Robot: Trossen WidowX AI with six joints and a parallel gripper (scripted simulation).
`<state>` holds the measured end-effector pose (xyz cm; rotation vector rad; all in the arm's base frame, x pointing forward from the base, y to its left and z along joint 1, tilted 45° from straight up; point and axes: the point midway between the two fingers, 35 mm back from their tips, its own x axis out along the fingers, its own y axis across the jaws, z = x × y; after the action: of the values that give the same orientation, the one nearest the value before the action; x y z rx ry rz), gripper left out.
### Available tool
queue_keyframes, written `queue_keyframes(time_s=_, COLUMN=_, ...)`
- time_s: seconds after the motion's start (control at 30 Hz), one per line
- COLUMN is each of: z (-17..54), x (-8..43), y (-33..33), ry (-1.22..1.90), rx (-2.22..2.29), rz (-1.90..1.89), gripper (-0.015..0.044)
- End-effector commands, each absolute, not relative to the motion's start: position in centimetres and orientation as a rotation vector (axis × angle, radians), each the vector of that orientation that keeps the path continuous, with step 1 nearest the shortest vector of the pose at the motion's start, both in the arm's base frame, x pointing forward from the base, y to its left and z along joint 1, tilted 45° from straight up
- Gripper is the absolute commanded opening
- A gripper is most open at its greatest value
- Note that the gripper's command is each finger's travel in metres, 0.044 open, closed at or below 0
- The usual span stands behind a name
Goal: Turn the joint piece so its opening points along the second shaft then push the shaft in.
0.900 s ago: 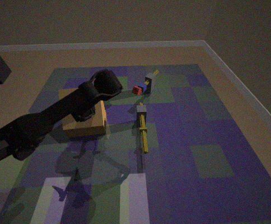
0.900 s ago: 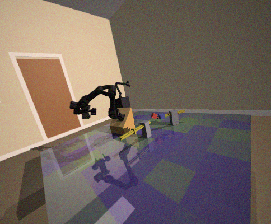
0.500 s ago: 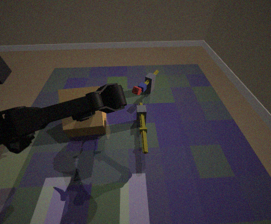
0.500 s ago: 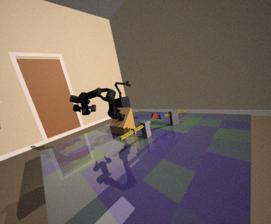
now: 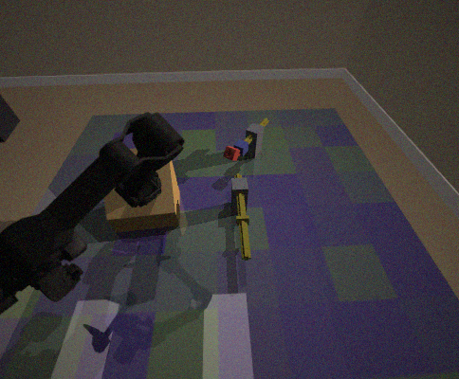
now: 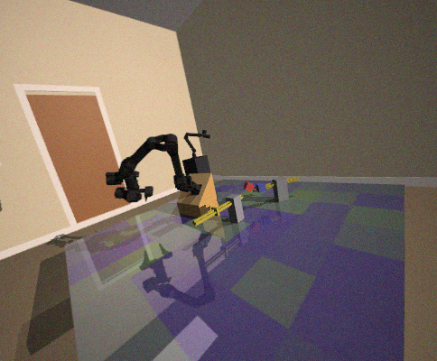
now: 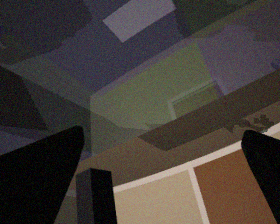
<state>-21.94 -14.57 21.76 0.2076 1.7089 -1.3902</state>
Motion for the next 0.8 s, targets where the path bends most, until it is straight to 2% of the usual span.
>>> queue_keyframes(time_s=0.0, z=21.0, x=-19.9, y=-17.7, ry=1.623, rx=0.209, rz=-1.350, gripper=0.0440)
queue_keyframes(time_s=0.4, z=17.6, x=-8.5, y=-25.7, ry=1.457, rx=0.246, rz=-1.090, gripper=0.0440)
queue_keyframes(time_s=0.77, z=14.8, x=4.3, y=-26.9, ry=1.431, rx=0.255, rz=-0.852, gripper=0.0440)
